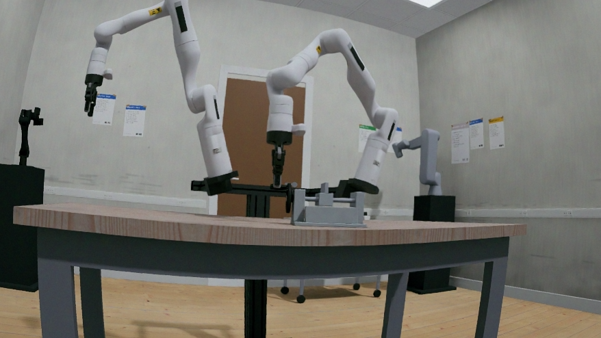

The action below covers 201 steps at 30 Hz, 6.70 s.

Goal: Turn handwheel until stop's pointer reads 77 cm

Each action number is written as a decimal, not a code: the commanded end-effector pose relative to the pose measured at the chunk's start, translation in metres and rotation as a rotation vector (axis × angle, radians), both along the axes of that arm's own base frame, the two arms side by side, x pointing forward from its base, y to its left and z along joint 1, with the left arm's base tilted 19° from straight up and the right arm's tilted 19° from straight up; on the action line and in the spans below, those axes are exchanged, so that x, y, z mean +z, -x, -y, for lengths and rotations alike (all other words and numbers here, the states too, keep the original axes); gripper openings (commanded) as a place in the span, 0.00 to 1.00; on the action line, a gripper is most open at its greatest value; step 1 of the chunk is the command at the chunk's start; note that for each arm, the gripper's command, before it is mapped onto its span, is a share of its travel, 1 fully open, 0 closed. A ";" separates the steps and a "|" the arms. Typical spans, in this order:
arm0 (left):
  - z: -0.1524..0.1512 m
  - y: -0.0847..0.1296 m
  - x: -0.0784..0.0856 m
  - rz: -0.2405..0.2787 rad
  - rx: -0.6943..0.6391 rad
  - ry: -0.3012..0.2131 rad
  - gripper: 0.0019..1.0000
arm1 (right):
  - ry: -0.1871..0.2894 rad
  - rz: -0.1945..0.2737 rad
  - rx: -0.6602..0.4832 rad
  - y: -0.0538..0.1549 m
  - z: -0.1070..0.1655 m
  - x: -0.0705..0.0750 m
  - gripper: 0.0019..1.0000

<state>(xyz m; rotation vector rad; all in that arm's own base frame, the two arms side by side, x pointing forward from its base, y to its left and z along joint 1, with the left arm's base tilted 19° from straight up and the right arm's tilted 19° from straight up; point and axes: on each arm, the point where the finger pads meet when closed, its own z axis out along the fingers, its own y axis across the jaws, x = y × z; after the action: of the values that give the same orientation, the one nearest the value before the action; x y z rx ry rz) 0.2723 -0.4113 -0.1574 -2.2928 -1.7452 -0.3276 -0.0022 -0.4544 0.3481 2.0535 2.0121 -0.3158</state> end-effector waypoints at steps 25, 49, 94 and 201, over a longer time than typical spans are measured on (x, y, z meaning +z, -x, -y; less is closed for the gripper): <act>0.004 -0.022 -0.005 0.004 -0.007 0.001 0.16 | -0.005 -0.008 0.011 0.001 -0.001 0.000 1.00; 0.004 -0.030 -0.014 0.004 -0.007 0.003 0.16 | -0.005 -0.008 0.011 0.001 -0.001 0.000 1.00; 0.003 -0.032 -0.017 0.005 -0.007 0.004 0.16 | -0.005 -0.008 0.011 0.001 -0.001 0.000 1.00; -0.017 -0.008 -0.055 0.005 -0.008 0.008 0.16 | -0.005 -0.008 0.011 0.001 -0.001 0.000 1.00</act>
<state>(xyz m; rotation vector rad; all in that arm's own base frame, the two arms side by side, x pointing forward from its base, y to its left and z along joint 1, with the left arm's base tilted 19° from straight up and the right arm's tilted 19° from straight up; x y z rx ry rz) 0.2876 -0.3960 -0.2138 -2.3164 -1.7363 -0.3316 -0.0022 -0.4544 0.3481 2.0535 2.0121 -0.3158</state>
